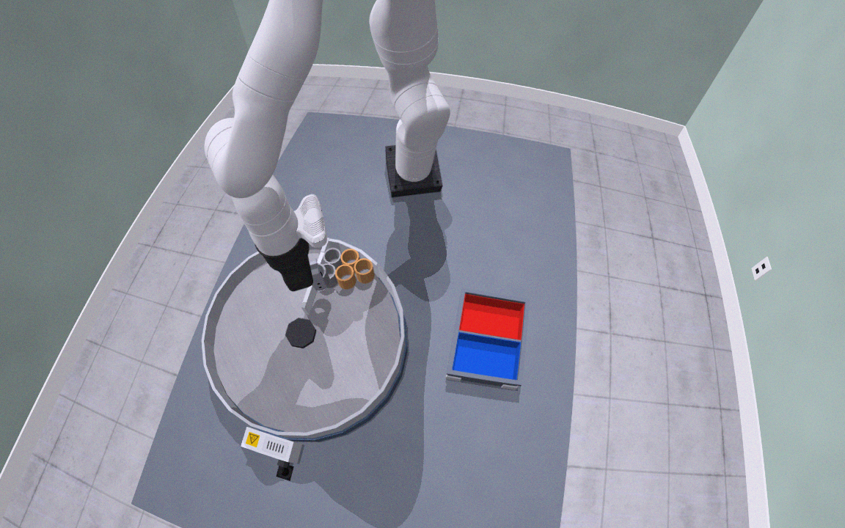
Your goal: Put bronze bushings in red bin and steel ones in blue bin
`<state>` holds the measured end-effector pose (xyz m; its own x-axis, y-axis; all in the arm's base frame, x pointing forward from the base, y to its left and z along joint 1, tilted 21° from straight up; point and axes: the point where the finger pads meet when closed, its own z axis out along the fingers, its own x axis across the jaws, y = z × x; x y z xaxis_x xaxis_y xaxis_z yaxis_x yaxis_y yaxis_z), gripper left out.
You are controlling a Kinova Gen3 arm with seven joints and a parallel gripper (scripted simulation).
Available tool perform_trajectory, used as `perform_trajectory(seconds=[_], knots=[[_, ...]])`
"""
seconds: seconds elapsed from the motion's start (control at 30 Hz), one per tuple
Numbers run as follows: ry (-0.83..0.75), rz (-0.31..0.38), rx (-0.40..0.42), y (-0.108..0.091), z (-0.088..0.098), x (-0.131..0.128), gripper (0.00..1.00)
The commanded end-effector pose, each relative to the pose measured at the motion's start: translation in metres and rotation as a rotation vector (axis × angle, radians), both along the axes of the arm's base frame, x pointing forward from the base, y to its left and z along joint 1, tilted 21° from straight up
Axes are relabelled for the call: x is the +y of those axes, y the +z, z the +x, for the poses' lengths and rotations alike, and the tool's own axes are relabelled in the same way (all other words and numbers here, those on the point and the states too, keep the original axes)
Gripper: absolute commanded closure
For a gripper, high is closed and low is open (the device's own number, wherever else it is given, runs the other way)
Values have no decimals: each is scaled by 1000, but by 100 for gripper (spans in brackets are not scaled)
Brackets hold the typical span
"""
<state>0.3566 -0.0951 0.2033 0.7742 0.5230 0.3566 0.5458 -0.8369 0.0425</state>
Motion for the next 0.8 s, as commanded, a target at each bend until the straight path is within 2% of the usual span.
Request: perform_trajectory(seconds=[0.0,0.2,0.57,0.73,0.77], knots=[[-8,-13,-14,8,1,-5,100],[-8,-13,-14,28,-6,-8,100],[-8,-13,-14,28,-6,-8,100],[-62,6,-4,37,-3,43,100],[-62,6,-4,37,-3,43,100]])
